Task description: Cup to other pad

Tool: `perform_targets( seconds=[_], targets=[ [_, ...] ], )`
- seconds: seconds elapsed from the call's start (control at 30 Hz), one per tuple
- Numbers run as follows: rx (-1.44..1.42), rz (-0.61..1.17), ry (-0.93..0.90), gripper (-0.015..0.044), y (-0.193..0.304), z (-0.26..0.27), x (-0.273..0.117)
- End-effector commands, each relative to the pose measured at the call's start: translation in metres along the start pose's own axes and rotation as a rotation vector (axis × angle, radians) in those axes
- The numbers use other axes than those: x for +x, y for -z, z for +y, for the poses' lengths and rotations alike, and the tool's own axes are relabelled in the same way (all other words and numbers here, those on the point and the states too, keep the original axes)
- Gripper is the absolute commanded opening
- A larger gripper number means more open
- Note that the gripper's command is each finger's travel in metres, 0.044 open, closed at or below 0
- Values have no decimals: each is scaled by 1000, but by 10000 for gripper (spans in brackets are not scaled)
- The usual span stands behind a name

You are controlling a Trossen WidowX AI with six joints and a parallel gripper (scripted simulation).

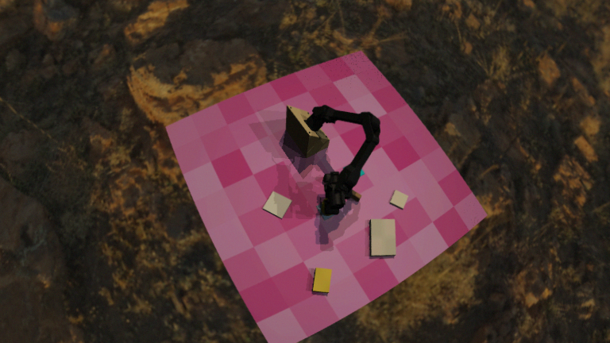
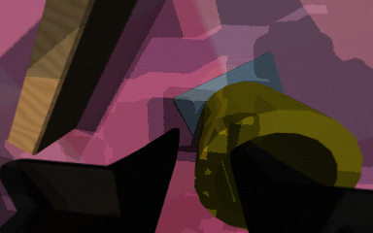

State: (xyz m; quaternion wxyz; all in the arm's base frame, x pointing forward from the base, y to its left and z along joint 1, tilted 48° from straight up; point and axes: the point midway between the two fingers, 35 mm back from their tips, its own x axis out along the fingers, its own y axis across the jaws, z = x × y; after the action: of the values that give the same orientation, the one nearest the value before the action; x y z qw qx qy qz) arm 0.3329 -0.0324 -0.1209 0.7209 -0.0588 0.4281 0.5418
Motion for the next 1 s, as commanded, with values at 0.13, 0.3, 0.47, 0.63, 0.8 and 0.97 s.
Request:
perform_targets(
  seconds=[0.13, 0.3, 0.47, 0.63, 0.8, 0.97],
  targets=[
    [-1, 0, 0, 127, 0, 0, 0],
    [-1, 0, 0, 93, 0, 0, 0],
    [-1, 0, 0, 60, 0, 0, 0],
    [-1, 0, 0, 27, 0, 0, 0],
    [0, 0, 1, 0, 0, -1, -4],
    [2, 0, 2, 0, 0, -2, -24]
  ],
)
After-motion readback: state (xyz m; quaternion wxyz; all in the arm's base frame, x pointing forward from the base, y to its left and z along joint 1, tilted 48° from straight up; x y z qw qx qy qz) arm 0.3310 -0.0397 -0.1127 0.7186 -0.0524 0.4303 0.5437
